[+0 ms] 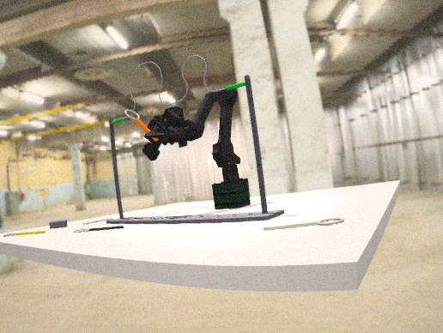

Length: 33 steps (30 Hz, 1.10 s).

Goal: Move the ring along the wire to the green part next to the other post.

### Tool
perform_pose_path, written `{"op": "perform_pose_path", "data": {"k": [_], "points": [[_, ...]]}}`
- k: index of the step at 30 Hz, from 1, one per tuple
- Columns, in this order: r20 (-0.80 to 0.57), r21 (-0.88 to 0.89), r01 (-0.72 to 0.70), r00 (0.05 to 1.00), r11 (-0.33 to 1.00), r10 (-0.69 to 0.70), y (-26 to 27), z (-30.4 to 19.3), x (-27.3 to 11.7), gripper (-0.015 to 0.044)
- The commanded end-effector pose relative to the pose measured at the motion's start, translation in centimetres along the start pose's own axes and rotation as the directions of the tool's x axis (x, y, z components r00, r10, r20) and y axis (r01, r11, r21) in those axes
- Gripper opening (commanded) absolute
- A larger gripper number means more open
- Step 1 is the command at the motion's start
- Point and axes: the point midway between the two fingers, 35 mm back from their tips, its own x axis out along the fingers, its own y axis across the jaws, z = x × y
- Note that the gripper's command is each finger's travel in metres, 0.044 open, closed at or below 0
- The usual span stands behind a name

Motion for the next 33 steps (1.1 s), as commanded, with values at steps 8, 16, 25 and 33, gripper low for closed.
{"op": "perform_pose_path", "data": {"k": [8, 16, 25, 33], "points": [[-0.098, 0.172, -0.023, 0.994, 0.985, 0.041, 3.3, 0.7, -1.5, -0.015], [-0.172, 0.291, -0.029, 0.982, 0.956, 0.083, 5.2, 1.3, -2.6, -0.015], [-0.234, 0.4, -0.035, 0.962, 0.916, 0.139, 6.9, 2.1, -3.6, -0.015], [-0.275, 0.482, -0.039, 0.942, 0.876, 0.193, 8.1, 2.9, -4.4, -0.015]]}}
